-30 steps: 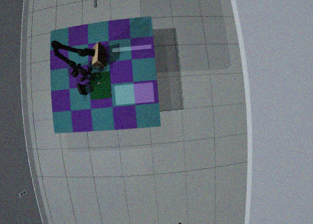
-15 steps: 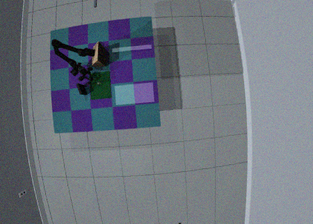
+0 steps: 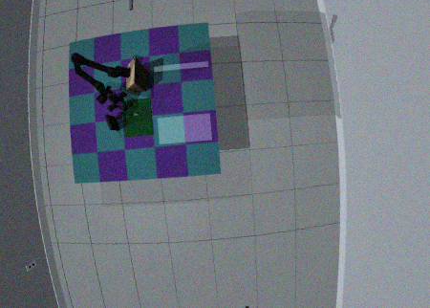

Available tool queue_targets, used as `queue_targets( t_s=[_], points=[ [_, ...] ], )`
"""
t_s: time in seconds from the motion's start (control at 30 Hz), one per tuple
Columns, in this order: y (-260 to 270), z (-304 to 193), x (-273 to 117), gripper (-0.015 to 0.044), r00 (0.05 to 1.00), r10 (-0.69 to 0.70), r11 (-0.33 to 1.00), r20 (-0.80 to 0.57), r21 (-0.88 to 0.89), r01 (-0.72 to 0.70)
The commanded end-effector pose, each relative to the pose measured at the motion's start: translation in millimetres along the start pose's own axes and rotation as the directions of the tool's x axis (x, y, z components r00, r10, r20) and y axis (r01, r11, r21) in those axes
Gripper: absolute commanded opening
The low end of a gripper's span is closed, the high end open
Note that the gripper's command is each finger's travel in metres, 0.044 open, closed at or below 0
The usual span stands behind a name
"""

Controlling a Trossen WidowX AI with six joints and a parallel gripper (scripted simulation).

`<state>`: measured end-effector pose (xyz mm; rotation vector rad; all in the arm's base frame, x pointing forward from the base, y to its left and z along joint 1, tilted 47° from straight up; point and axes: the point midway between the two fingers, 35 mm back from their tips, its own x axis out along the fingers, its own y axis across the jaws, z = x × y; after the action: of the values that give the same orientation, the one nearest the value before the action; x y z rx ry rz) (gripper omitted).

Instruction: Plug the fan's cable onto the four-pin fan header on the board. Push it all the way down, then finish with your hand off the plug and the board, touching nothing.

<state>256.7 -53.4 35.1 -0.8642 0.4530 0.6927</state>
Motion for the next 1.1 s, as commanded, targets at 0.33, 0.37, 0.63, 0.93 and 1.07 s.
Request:
queue_targets(
  t_s=[0.33, 0.37, 0.63, 0.93, 1.07],
  points=[
    [1, -5, 1, 0.0000, 1.000, 0.000, 1.000, 0.000, 0.000, 0.000],
    [1, -6, 1, 0.0000, 1.000, 0.000, 1.000, 0.000, 0.000, 0.000],
    [1, -13, 3, 0.0000, 1.000, 0.000, 1.000, 0.000, -0.001, 0.000],
    [1, -21, 4, 0.0000, 1.000, 0.000, 1.000, 0.000, -0.001, 0.000],
    [1, -24, 5, 0.0000, 1.000, 0.000, 1.000, 0.000, -0.001, 0.000]
  ],
)
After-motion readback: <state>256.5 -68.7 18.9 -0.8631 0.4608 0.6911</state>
